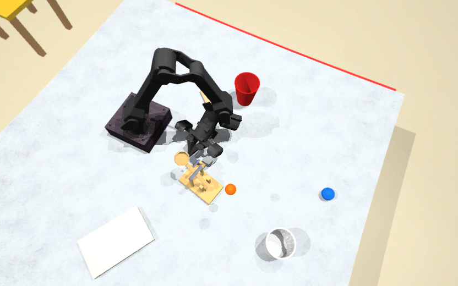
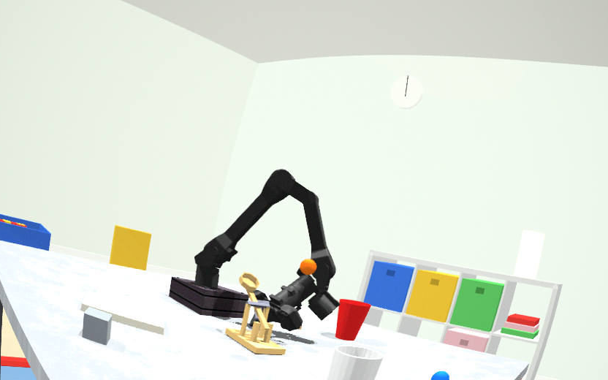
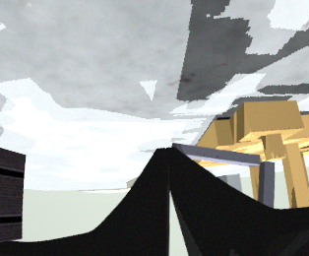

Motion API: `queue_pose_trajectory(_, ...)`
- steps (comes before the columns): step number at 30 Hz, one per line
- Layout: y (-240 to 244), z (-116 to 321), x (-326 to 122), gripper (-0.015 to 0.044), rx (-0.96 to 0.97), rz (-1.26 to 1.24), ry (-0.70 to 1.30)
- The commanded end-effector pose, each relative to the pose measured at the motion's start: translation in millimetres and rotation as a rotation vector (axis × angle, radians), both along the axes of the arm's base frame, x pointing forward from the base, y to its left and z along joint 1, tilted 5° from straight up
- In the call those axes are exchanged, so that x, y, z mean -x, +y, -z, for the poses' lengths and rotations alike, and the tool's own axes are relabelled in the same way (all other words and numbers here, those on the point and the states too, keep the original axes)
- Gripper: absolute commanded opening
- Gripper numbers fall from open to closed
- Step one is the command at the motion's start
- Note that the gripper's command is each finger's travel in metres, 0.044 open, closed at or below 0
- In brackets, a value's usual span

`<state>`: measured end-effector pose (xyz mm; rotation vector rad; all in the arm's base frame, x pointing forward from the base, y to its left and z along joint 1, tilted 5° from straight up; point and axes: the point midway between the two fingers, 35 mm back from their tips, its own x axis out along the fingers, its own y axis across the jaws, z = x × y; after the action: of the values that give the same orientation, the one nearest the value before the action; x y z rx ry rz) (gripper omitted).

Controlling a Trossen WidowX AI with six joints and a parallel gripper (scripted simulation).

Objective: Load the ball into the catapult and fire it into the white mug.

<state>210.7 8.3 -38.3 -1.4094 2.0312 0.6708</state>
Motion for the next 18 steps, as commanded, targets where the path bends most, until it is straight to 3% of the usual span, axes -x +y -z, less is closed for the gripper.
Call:
queue_pose_trajectory(1,22,-37,-18,0.0,-0.015,-0.002,-0.032)
queue_pose_trajectory(5,46,-102,-24,0.0,-0.017,-0.004,-0.037)
queue_pose_trajectory(9,49,-114,-24,0.0,-0.018,-0.005,-0.038)
queue_pose_trajectory(18,47,-97,-53,0.0236,-0.09,0.116,-0.151)
